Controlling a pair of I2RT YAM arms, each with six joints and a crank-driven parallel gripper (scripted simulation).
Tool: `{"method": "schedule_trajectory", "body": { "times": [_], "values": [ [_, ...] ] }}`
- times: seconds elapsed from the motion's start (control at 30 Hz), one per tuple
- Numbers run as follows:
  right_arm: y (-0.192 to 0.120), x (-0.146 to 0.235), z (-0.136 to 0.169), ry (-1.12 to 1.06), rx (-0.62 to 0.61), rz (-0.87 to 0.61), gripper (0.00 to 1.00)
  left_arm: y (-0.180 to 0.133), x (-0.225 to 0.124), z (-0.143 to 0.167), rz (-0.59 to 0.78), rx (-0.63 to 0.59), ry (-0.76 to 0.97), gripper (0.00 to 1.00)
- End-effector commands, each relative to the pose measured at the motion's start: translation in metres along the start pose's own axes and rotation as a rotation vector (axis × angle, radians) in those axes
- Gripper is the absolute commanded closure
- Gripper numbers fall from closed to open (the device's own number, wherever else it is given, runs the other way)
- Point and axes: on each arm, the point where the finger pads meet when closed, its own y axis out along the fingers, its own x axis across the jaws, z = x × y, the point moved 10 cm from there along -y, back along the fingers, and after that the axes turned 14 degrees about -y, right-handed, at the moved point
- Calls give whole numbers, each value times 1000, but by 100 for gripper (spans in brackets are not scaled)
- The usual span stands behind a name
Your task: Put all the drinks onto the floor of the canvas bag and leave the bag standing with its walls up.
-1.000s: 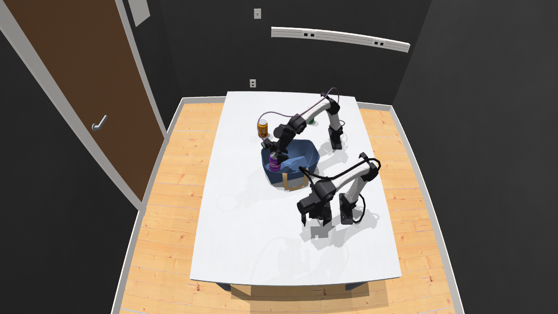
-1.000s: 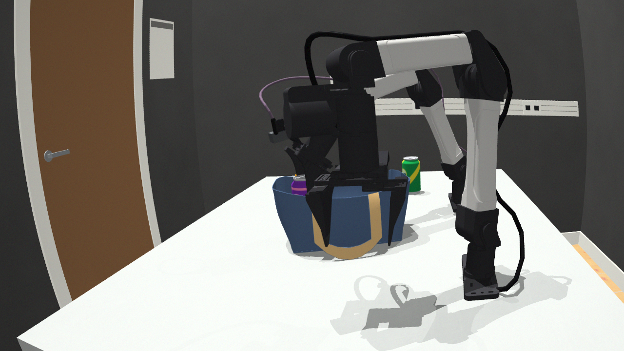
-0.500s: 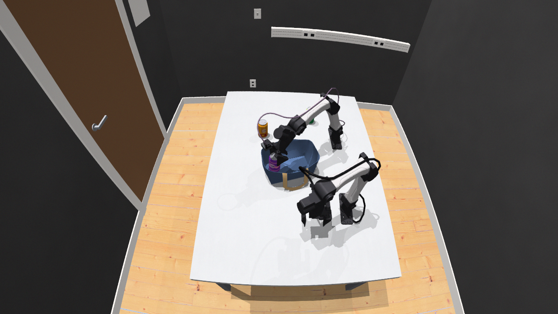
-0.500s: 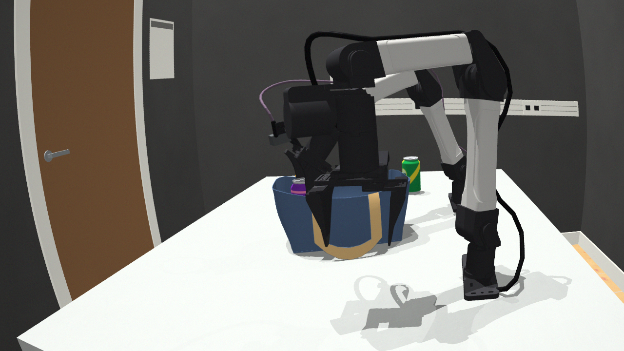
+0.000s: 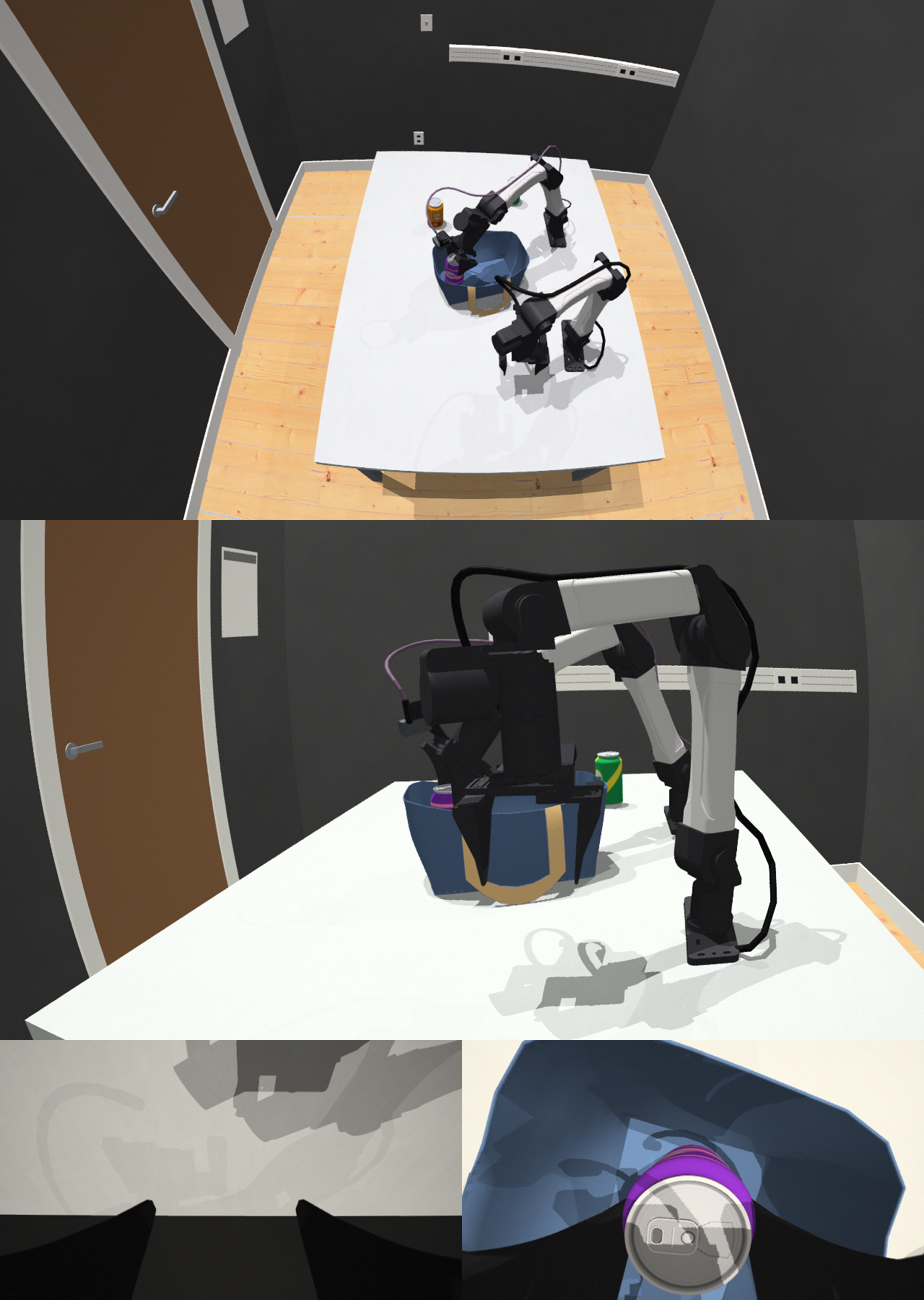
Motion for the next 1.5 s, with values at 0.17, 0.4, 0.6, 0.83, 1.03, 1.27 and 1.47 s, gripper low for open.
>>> {"method": "schedule_trajectory", "body": {
  "times": [0.17,0.4,0.6,0.83,1.03,1.27,1.47],
  "values": [
    [-4,-2,-10,3,-78,23,26,-9,-3,-2,-48,4,-3,0],
    [6,-2,0,-2,-55,26,26,-9,-3,-2,-48,4,-3,0],
    [-1,-8,-14,3,-107,40,26,-9,-3,-2,-48,4,-3,0],
    [9,-2,-2,-5,-72,24,26,-9,-3,-2,-48,4,-3,0],
    [7,-5,-2,1,-88,30,26,-9,-3,-2,-48,4,-3,0],
    [4,-6,-7,4,-104,32,26,-9,-3,-2,-48,4,-3,0],
    [8,-3,-8,-1,-105,26,11,-9,-3,-2,-48,4,-3,0]
  ]
}}
